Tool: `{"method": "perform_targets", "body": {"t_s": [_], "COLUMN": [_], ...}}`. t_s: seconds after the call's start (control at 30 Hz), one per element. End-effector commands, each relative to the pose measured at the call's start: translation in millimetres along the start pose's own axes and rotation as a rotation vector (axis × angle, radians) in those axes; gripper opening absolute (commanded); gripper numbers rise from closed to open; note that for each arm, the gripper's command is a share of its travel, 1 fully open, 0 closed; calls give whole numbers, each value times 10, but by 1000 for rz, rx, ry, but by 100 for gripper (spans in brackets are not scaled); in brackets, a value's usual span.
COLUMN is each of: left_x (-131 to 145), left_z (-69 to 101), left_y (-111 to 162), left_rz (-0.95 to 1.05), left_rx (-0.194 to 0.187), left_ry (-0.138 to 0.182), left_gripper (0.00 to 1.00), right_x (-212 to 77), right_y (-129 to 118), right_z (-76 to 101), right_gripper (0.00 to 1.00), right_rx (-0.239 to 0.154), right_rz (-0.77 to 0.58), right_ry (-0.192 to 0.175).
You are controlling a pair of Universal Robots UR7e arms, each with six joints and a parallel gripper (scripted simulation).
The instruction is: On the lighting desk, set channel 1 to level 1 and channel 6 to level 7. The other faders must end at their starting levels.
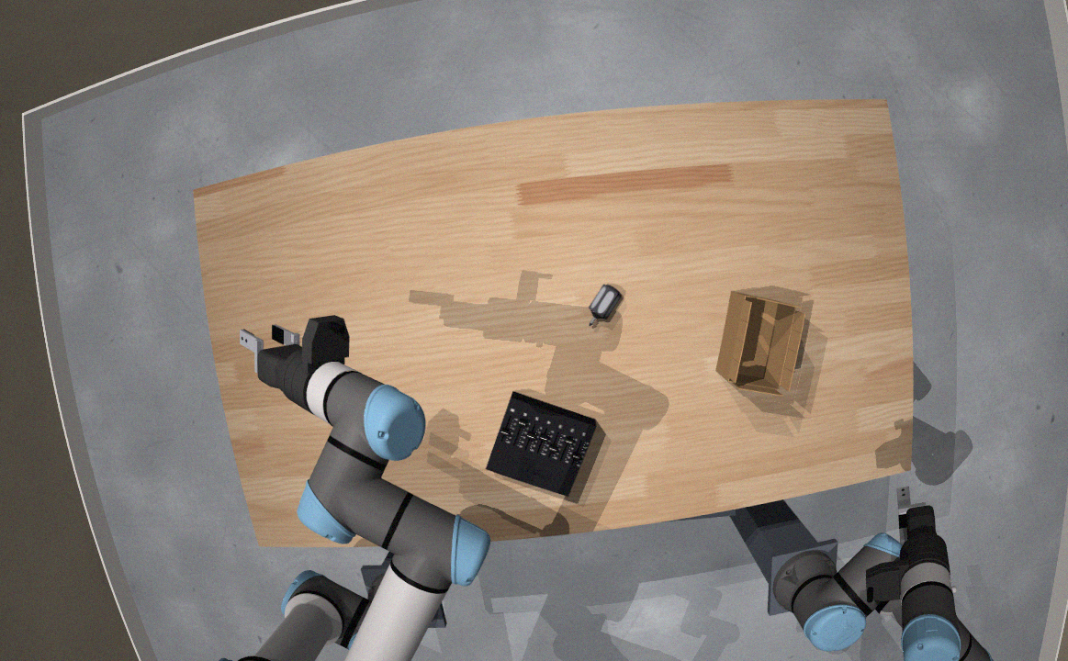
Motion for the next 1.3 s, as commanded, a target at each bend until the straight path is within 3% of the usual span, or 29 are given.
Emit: {"method": "perform_targets", "body": {"t_s": [0.0, 0.8, 1.27], "left_x": [-8, -8, -8], "left_z": [6, 6, 6], "left_y": [4, 4, 4], "left_rz": [2, 2, 2], "left_rx": [2, 2, 2], "left_ry": [0, 0, 0], "left_gripper": [100, 100, 100], "right_x": [3, 1, -20], "right_y": [-1, -8, -92], "right_z": [3, -3, -78], "right_gripper": [100, 100, 100], "right_rx": [0, 1, 12], "right_rz": [-1, -1, -1], "right_ry": [-2, 1, 31]}}
Point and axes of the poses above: on each arm, the point where the finger pads meet when closed, its own z axis back along the fingers, its own x axis across the jaws, y = z × x, the point moved 10 cm from there along z, back along the fingers, and after that the axes turned 8 degrees about z, right-handed, at the moved point
